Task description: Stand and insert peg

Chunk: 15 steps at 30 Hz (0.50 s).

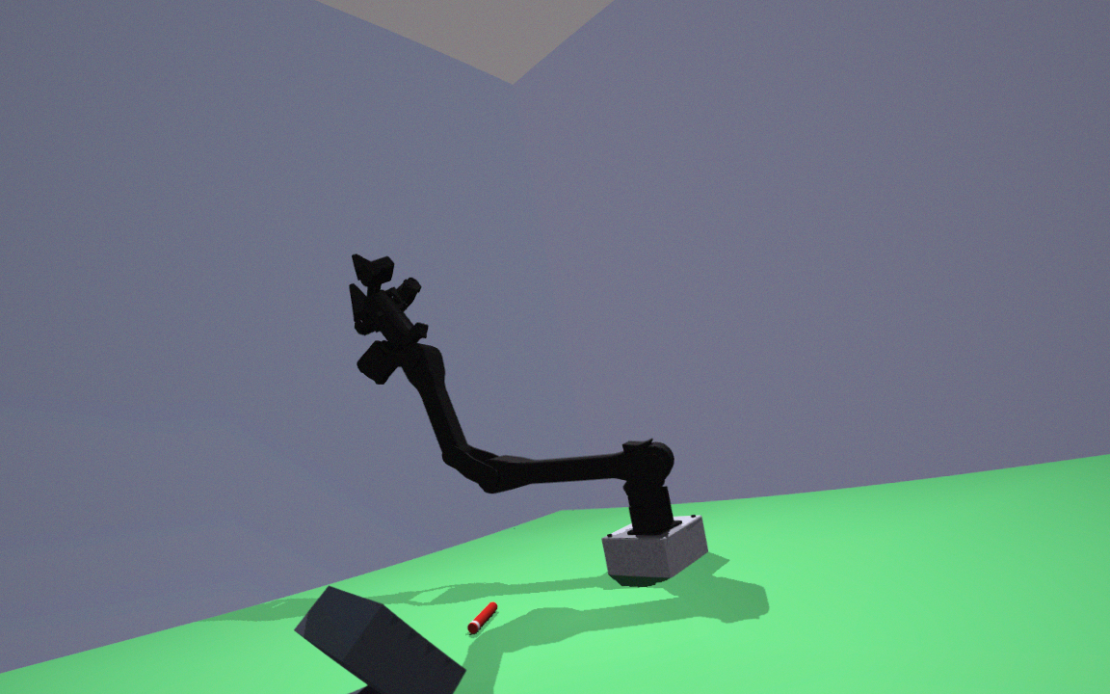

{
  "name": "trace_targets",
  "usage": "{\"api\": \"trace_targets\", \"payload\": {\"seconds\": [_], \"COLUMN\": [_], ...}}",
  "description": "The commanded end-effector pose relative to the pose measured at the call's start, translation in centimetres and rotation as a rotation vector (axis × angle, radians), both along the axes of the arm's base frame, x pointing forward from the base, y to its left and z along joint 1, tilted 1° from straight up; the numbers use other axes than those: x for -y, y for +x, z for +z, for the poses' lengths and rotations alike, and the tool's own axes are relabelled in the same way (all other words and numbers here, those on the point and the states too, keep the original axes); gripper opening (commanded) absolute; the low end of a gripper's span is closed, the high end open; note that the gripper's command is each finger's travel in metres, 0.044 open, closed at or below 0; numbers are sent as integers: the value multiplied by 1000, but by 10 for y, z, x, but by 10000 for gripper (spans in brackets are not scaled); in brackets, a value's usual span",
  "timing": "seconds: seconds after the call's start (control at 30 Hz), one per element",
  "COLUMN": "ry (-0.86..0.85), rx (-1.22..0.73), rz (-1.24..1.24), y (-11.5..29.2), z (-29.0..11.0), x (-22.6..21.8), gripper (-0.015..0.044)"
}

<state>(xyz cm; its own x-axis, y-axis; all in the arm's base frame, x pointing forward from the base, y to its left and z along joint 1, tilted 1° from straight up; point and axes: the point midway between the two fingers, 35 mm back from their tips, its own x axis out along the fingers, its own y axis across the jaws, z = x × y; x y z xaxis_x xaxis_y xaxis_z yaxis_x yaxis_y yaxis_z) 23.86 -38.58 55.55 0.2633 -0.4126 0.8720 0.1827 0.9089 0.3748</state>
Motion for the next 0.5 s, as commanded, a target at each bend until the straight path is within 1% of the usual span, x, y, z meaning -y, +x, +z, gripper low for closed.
{"api": "trace_targets", "payload": {"seconds": [0.0,0.03,0.17,0.3,0.47], "ry": [-4,-16,-111,-185,-283], "rx": [0,1,12,54,116], "rz": [0,0,-6,-29,-18], "y": [-1,-3,-22,-55,-93], "z": [1,3,19,40,63], "x": [-1,-4,-31,-50,-84], "gripper": [426,440,440,440,440]}}
